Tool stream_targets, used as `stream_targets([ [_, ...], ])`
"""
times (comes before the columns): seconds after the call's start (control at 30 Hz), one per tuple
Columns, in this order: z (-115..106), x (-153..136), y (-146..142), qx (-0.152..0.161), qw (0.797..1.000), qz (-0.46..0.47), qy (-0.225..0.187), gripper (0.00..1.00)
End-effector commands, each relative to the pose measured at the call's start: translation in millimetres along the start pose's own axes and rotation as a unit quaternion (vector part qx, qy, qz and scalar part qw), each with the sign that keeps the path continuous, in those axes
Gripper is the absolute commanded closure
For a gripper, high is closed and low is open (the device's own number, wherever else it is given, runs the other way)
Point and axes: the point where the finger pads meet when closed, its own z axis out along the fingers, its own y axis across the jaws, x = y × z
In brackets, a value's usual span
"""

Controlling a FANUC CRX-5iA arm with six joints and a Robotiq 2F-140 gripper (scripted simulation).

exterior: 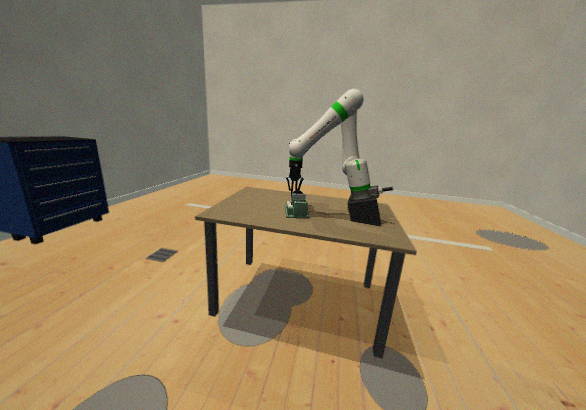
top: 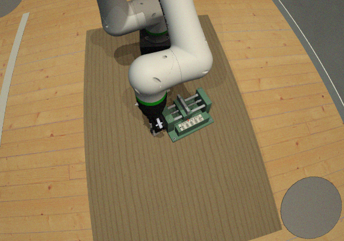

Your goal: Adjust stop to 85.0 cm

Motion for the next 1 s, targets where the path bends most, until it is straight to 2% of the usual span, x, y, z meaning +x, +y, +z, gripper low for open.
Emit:
stream_targets([
  [0.0,3.8,0.1,4.2,0.0,1.0,0.0,0.0,0.96],
  [0.33,9.9,0.1,26.2,0.0,1.0,0.0,0.0,0.96],
  [0.97,-2.5,0.1,48.6,0.0,1.0,0.0,0.0,0.96],
])
